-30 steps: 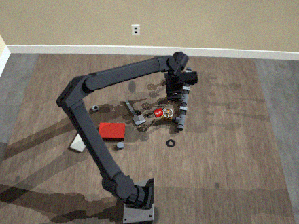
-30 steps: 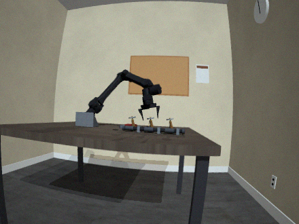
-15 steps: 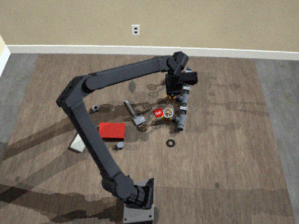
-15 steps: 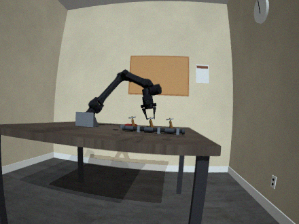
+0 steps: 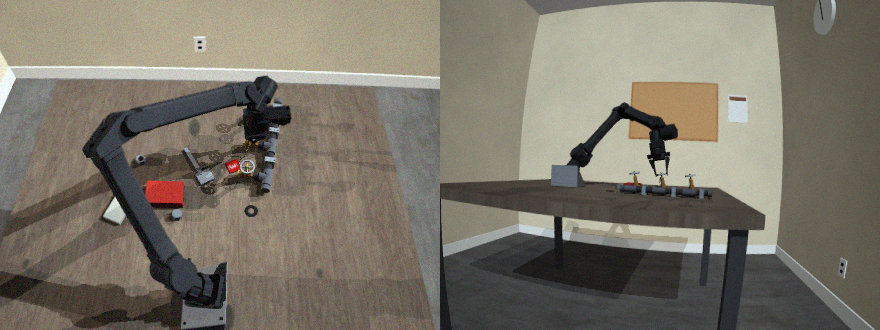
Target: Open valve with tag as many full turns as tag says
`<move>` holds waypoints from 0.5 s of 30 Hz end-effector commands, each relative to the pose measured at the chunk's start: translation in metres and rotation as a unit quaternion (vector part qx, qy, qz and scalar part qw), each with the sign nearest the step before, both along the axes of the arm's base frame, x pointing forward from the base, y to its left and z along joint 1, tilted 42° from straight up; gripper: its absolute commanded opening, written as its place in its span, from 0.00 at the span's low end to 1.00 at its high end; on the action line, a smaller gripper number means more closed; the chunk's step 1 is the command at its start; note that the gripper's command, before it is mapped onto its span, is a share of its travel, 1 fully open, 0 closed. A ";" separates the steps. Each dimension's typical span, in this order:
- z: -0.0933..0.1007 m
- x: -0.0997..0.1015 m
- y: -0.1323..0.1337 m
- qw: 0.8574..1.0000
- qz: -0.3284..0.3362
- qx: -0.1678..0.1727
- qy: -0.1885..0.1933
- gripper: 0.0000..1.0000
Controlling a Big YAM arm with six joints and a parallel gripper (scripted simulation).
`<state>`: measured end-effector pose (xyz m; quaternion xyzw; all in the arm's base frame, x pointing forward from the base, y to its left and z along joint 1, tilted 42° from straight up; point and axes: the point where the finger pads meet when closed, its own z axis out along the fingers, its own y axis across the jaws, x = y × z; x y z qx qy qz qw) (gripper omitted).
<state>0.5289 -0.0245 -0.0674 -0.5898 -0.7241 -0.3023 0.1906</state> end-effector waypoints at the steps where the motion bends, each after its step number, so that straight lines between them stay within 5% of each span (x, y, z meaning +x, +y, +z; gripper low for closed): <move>1: 0.007 0.006 -0.001 1.000 0.008 -0.005 -0.016 0.00; 8: 0.007 0.006 -0.001 0.999 0.033 -0.008 -0.038 0.00; 15: 0.007 0.006 -0.001 0.990 0.101 -0.016 -0.098 0.00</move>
